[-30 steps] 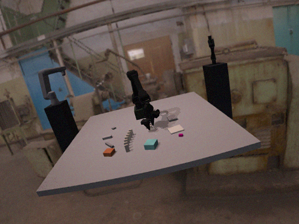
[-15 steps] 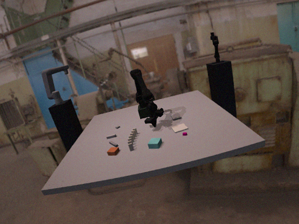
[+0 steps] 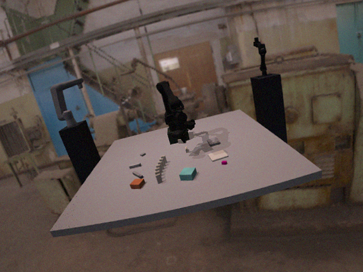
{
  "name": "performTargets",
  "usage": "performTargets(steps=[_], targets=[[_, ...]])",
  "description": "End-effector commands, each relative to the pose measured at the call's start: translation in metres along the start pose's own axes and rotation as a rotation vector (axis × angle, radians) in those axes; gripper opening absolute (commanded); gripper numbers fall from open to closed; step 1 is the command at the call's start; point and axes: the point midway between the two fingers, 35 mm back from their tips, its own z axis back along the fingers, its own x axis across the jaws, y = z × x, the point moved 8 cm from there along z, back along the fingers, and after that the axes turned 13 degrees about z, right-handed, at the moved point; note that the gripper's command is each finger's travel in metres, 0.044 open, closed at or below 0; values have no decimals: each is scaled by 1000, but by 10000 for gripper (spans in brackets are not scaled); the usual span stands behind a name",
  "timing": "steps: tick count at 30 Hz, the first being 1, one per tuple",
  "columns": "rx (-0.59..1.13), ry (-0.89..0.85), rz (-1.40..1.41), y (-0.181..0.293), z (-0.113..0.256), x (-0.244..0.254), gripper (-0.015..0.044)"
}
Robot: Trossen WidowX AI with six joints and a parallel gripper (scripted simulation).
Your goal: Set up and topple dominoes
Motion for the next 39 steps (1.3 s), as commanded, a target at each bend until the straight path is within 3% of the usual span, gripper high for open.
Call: performTargets(steps=[1,9,18,28,39], targets=[[-3,14,2,3,57,2,23],[-3,14,-2,3,74,2,23],[-9,19,-193,-40,81,-59,23],[-23,24,-279,-57,76,-81,23],[-210,88,-361,-56,45,-101,23]])
